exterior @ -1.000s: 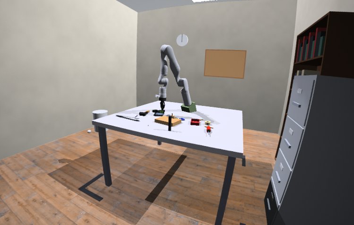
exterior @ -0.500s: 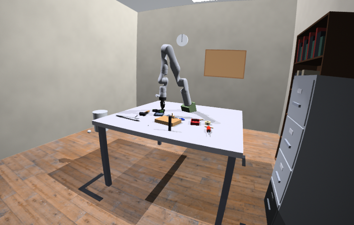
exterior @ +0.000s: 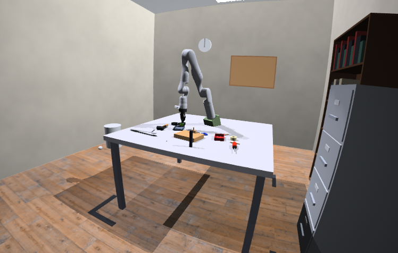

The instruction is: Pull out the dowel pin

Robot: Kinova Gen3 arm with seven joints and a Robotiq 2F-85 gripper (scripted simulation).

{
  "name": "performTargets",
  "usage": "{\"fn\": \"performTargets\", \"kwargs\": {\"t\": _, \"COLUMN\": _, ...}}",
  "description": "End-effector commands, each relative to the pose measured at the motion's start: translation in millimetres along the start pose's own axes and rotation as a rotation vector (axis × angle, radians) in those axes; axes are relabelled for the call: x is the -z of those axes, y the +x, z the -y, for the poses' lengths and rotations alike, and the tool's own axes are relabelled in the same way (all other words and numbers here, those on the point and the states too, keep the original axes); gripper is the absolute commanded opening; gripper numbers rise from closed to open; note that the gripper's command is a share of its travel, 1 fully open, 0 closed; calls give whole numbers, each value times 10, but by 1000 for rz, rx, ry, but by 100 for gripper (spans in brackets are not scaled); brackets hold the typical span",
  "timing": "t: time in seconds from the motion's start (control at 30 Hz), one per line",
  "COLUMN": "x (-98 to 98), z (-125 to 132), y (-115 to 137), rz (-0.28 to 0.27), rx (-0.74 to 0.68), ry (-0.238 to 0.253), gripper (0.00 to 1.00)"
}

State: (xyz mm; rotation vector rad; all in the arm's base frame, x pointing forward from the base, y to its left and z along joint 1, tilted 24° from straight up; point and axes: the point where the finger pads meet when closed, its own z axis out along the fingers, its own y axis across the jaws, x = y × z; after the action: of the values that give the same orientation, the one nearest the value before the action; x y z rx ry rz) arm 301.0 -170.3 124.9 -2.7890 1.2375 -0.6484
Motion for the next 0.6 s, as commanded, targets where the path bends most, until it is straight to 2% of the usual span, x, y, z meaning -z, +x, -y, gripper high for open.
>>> {"fn": "performTargets", "kwargs": {"t": 0.0, "x": 21, "z": -1, "y": 4, "rz": 4, "rx": -1, "ry": -2, "gripper": 10}}
{"fn": "performTargets", "kwargs": {"t": 0.57, "x": 93, "z": 0, "y": 5, "rz": 4, "rx": -1, "ry": -2, "gripper": 10}}
